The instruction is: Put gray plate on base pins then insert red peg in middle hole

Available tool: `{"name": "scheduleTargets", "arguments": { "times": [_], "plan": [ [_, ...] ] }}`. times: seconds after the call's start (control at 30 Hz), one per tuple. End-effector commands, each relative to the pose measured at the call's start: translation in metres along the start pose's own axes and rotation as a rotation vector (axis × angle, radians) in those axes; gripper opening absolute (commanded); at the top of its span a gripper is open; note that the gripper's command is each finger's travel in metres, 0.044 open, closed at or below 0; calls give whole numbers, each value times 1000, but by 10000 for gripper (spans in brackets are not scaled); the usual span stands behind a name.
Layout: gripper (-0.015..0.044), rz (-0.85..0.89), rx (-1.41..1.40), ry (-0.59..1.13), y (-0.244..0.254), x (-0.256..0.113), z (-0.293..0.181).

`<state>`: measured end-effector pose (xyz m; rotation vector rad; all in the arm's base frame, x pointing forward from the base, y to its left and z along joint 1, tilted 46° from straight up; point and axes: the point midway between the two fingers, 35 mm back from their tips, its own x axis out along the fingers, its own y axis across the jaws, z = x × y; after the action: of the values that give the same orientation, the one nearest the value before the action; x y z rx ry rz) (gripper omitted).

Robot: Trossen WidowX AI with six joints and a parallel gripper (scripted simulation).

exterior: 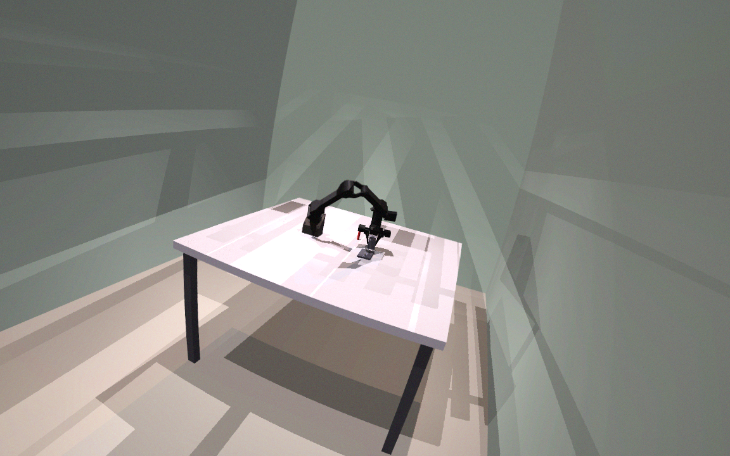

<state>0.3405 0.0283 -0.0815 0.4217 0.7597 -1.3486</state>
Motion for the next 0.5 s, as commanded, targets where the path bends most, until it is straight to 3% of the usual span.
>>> {"name": "scheduleTargets", "arguments": {
  "times": [0.0, 0.47],
  "plan": [
    [12, 2, -6, -5, 0, 0, 0],
    [0, 4, -7, -1, 5, -19, -2]
  ]
}}
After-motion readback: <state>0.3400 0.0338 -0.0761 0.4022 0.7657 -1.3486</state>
